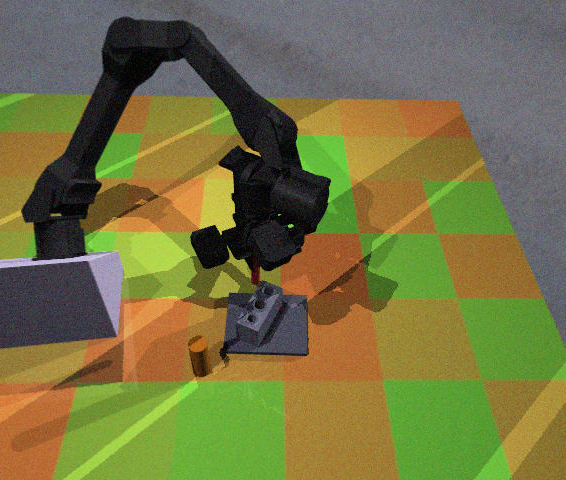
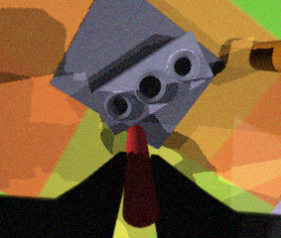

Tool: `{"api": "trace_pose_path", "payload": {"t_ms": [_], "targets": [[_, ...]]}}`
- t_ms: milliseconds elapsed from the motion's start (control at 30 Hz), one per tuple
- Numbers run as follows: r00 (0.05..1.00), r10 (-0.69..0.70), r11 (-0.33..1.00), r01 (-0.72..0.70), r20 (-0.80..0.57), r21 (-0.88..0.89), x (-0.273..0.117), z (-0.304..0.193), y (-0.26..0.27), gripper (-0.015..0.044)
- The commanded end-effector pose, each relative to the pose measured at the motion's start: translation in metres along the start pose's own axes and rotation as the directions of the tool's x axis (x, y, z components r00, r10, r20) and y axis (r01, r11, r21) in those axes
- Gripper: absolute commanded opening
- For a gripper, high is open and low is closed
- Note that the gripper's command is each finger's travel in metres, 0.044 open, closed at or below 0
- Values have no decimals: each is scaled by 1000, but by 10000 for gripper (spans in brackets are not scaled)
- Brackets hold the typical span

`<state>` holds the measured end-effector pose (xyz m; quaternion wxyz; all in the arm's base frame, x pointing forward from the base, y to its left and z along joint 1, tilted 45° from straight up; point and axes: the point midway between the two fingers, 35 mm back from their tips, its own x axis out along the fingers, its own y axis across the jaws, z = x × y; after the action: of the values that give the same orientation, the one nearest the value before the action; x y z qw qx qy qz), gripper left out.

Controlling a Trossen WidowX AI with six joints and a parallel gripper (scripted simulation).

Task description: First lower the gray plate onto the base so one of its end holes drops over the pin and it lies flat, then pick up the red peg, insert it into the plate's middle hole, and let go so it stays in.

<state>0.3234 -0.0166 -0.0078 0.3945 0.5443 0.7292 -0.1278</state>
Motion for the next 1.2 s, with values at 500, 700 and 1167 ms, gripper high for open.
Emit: {"api": "trace_pose_path", "payload": {"t_ms": [500, 700, 1167], "targets": [[1000, 0, 1000, 0, -3, -24, 3, 33, -9, 0], [1000, 0, 1000, 0, -3, -24, 3, 33, -9, 0], [1000, 4, 1000, -4, -6, -18, 3, 32, -8, 0]]}}
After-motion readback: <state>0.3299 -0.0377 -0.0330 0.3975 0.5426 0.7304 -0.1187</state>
